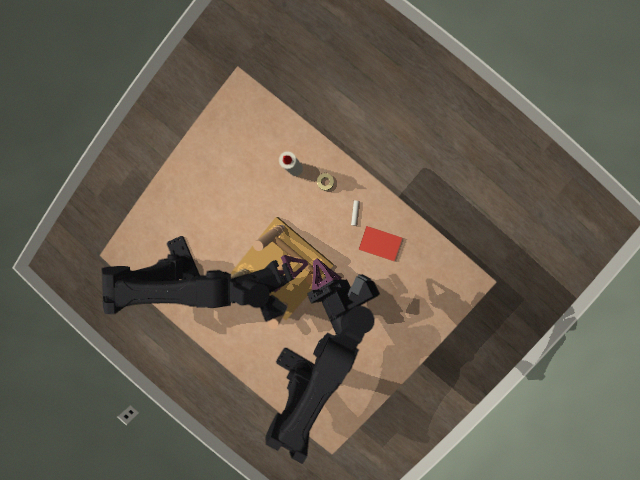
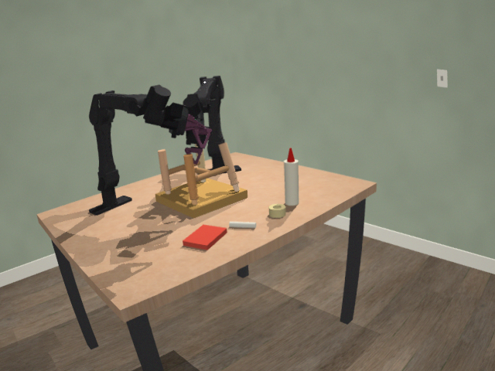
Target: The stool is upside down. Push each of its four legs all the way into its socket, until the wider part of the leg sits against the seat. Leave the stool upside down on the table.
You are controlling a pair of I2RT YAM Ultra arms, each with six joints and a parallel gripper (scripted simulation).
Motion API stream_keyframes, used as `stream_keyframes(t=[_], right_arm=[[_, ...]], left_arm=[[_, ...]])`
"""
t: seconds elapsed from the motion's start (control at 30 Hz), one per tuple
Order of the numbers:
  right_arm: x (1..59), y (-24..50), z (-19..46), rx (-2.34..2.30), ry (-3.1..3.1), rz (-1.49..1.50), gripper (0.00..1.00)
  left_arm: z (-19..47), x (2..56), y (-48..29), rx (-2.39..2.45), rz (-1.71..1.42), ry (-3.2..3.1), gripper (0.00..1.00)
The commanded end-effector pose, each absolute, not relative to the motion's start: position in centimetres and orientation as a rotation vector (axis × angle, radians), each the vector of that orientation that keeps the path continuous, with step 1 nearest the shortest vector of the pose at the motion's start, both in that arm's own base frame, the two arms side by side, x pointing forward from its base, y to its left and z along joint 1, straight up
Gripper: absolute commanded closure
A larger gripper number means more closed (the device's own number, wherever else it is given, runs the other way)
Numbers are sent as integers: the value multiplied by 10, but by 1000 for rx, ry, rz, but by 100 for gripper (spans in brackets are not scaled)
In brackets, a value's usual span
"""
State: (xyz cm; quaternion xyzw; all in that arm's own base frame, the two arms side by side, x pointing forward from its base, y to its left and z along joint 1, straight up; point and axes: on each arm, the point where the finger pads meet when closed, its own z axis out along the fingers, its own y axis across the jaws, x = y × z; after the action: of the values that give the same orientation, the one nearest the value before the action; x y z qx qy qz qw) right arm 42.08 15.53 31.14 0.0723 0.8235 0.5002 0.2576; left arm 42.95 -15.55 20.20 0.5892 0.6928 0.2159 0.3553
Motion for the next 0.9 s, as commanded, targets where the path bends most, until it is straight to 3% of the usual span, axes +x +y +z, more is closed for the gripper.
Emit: stream_keyframes(t=[0.0, 0.57, 0.6, 0.87], right_arm=[[420, 155, 316, 185, 2221, 1356, 100], [418, 156, 320, 175, 2217, 1357, 100], [418, 156, 320, 175, 2217, 1357, 100], [418, 156, 320, 175, 2217, 1357, 100]], left_arm=[[208, 430, -156, 1511, 561, 1780, 0], [212, 430, -156, 1502, 558, 1778, 0], [212, 430, -156, 1502, 558, 1778, 31], [212, 430, -156, 1502, 558, 1778, 31]])
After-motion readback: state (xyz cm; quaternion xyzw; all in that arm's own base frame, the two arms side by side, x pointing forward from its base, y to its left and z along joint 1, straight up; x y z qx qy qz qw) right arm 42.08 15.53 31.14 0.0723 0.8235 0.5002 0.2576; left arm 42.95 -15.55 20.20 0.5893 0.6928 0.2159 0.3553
